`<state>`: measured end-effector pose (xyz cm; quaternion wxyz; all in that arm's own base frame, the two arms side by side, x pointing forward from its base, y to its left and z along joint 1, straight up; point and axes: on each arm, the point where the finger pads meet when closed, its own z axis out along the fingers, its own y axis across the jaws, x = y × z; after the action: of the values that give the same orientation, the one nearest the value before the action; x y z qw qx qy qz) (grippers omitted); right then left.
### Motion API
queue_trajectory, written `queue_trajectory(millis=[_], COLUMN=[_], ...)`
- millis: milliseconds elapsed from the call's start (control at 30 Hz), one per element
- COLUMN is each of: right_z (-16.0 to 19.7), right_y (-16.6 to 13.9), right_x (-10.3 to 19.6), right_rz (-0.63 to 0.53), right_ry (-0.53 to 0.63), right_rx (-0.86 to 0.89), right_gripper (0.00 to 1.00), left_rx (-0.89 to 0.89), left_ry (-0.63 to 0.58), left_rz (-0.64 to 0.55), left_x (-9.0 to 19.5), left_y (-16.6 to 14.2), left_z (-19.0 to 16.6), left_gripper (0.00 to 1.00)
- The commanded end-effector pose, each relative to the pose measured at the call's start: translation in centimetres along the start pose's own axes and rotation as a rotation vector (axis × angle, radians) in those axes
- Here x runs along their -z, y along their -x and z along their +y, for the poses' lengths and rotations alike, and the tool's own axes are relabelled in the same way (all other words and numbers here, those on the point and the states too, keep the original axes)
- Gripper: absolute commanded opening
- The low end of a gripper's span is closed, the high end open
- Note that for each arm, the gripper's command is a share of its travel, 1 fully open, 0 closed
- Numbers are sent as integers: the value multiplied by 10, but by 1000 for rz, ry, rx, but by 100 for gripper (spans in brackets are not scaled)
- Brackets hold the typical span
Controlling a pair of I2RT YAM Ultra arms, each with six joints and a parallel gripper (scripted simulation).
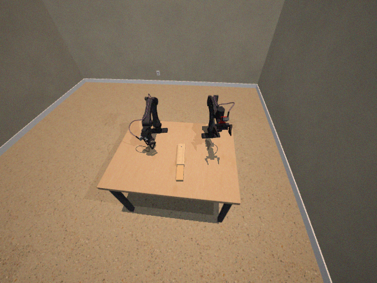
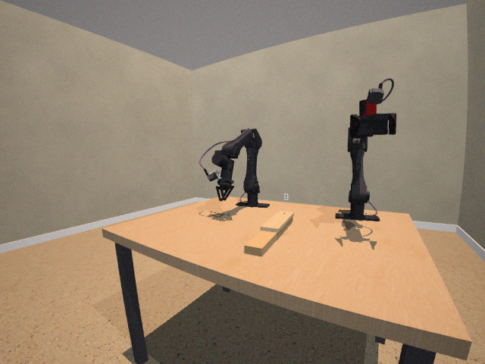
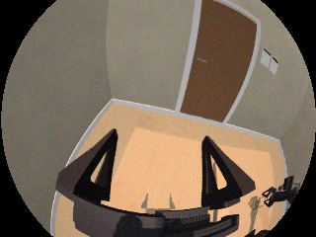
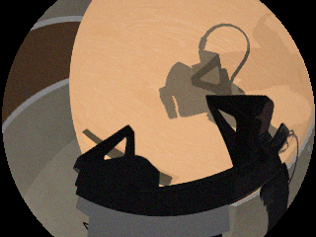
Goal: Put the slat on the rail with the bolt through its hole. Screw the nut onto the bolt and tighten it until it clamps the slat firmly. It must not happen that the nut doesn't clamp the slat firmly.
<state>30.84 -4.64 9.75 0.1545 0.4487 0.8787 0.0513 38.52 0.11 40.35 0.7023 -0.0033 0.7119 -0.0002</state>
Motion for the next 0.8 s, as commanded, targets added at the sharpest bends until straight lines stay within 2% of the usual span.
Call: queue_trajectory(millis=[0, 400, 767], right_z=[-22, -62, -60], right_y=[-13, -44, -41], right_x=[-7, -15, -12], right_rz=[67, 207, 199], right_ry=[-82, -272, -266], right_rx=[-76, -252, -260], right_gripper=[100, 100, 100], left_rx=[-5, -5, -5], left_ry=[-4, -4, -4], left_rz=[-26, -26, -26], left_x=[5, 5, 5], left_y=[8, 8, 8], left_z=[0, 0, 0], left_gripper=[100, 100, 100])
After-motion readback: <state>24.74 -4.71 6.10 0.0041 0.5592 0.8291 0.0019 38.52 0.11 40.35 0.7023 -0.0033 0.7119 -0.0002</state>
